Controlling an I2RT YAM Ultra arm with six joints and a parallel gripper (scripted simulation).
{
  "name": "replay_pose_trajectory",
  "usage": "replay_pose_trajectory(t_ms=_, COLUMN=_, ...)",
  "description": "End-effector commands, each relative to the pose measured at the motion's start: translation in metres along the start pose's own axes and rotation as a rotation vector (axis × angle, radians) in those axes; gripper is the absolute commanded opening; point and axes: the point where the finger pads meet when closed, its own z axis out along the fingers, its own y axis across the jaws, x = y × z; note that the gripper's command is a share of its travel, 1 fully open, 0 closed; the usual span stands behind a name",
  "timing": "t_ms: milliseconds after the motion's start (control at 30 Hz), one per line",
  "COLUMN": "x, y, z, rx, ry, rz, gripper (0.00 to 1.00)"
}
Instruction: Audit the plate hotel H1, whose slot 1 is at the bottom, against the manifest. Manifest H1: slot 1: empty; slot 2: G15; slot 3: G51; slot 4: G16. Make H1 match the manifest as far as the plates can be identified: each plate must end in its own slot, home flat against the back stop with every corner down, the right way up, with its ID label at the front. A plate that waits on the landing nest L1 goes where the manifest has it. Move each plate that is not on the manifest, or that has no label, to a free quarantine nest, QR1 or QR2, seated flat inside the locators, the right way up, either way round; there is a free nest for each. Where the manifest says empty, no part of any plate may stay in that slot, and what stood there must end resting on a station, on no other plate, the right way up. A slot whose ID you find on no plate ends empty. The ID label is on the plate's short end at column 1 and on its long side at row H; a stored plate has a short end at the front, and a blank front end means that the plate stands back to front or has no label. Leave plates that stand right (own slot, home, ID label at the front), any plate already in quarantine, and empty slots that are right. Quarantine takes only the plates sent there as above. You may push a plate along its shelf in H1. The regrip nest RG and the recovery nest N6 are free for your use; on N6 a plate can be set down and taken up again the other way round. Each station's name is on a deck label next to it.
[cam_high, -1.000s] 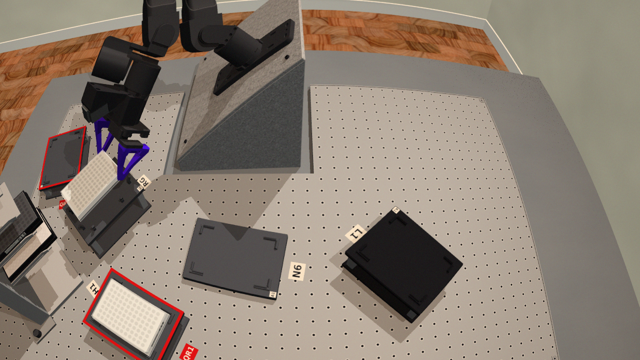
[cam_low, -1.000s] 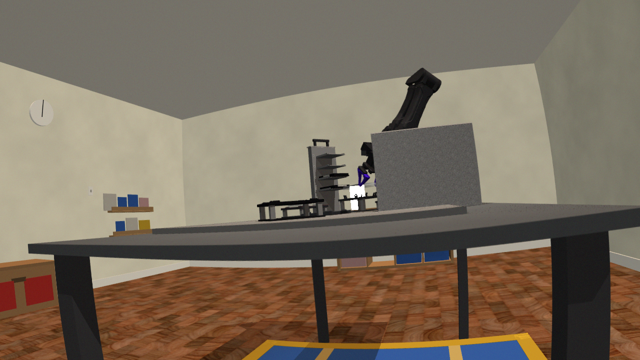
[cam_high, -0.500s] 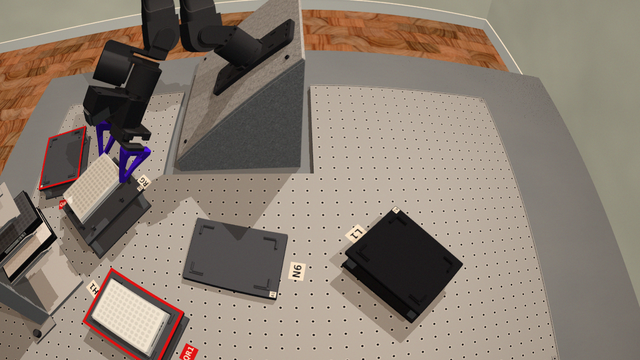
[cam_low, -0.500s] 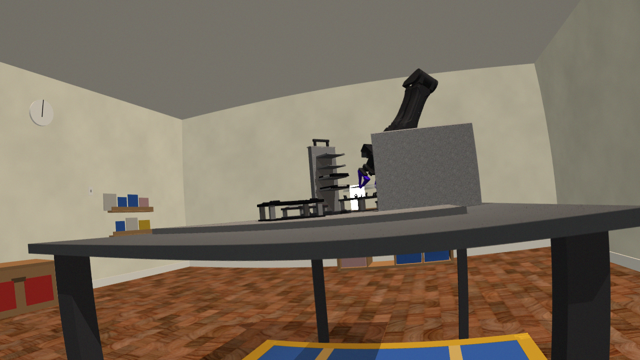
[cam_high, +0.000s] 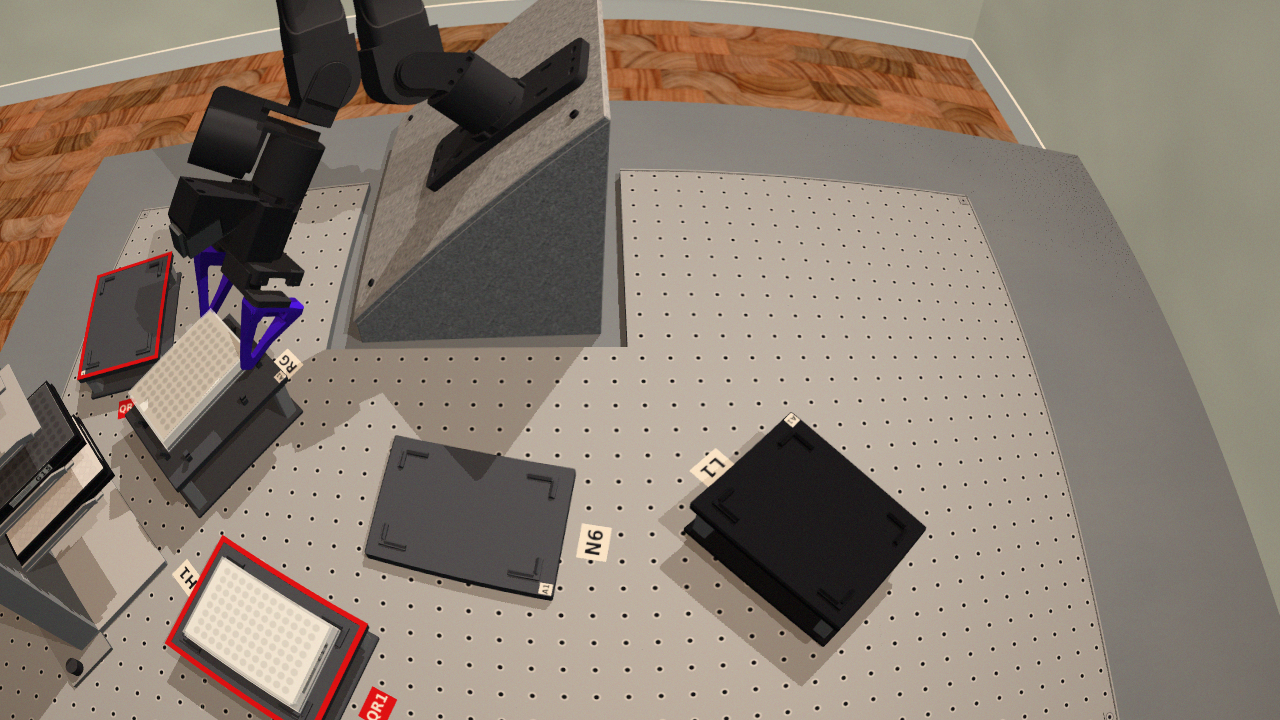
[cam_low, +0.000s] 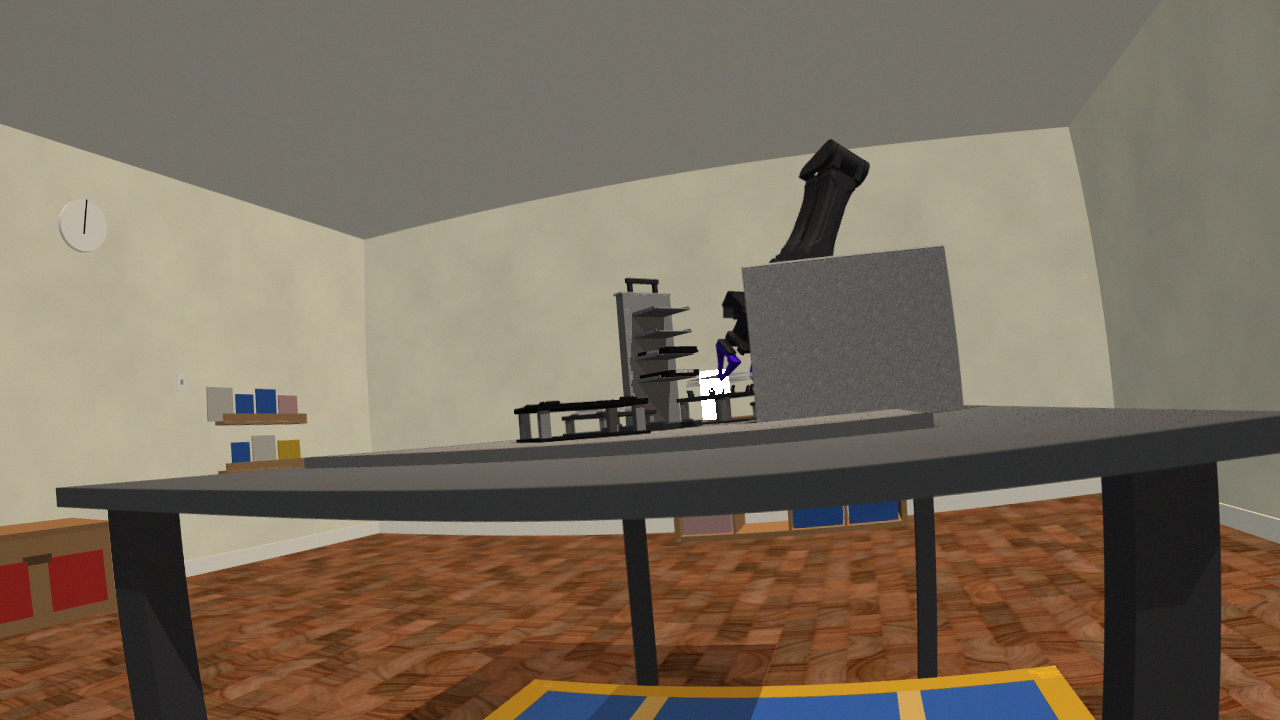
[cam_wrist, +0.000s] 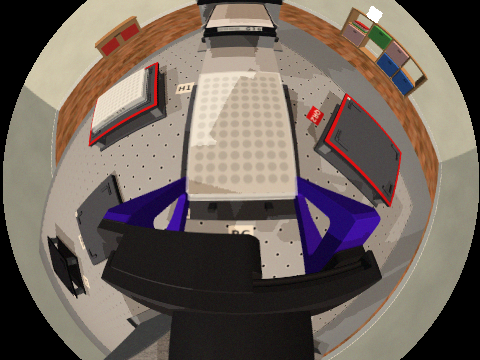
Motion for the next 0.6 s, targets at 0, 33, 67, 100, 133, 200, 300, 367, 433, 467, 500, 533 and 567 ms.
replay_pose_trajectory(t_ms=0, x=-0.0066, y=-0.0001, z=0.0007, rx=-0.004, ry=-0.030, rz=0.002, gripper=0.86)
replay_pose_trajectory(t_ms=33, x=-0.0066, y=-0.0001, z=0.0007, rx=-0.004, ry=-0.030, rz=0.002, gripper=0.86)
replay_pose_trajectory(t_ms=67, x=-0.0066, y=-0.0001, z=0.0007, rx=-0.004, ry=-0.030, rz=0.002, gripper=0.86)
replay_pose_trajectory(t_ms=100, x=-0.0062, y=-0.0001, z=0.0010, rx=-0.004, ry=-0.030, rz=0.002, gripper=0.86)
replay_pose_trajectory(t_ms=133, x=-0.0059, y=-0.0001, z=0.0014, rx=-0.004, ry=-0.030, rz=0.002, gripper=0.86)
replay_pose_trajectory(t_ms=200, x=-0.0051, y=-0.0001, z=0.0021, rx=-0.004, ry=-0.030, rz=0.002, gripper=0.86)
replay_pose_trajectory(t_ms=300, x=-0.0041, y=-0.0001, z=0.0032, rx=-0.004, ry=-0.030, rz=0.002, gripper=0.86)
replay_pose_trajectory(t_ms=367, x=-0.0034, y=-0.0001, z=0.0039, rx=-0.004, ry=-0.029, rz=0.002, gripper=0.86)
replay_pose_trajectory(t_ms=433, x=-0.0026, y=0.0000, z=0.0046, rx=-0.004, ry=-0.029, rz=0.002, gripper=0.86)
replay_pose_trajectory(t_ms=467, x=-0.0023, y=0.0000, z=0.0049, rx=-0.004, ry=-0.029, rz=0.002, gripper=0.86)
replay_pose_trajectory(t_ms=500, x=-0.0019, y=0.0000, z=0.0053, rx=-0.004, ry=-0.029, rz=0.002, gripper=0.86)
replay_pose_trajectory(t_ms=533, x=-0.0016, y=0.0000, z=0.0056, rx=-0.004, ry=-0.029, rz=0.002, gripper=0.86)
replay_pose_trajectory(t_ms=567, x=-0.0012, y=0.0000, z=0.0060, rx=-0.004, ry=-0.029, rz=0.002, gripper=0.86)
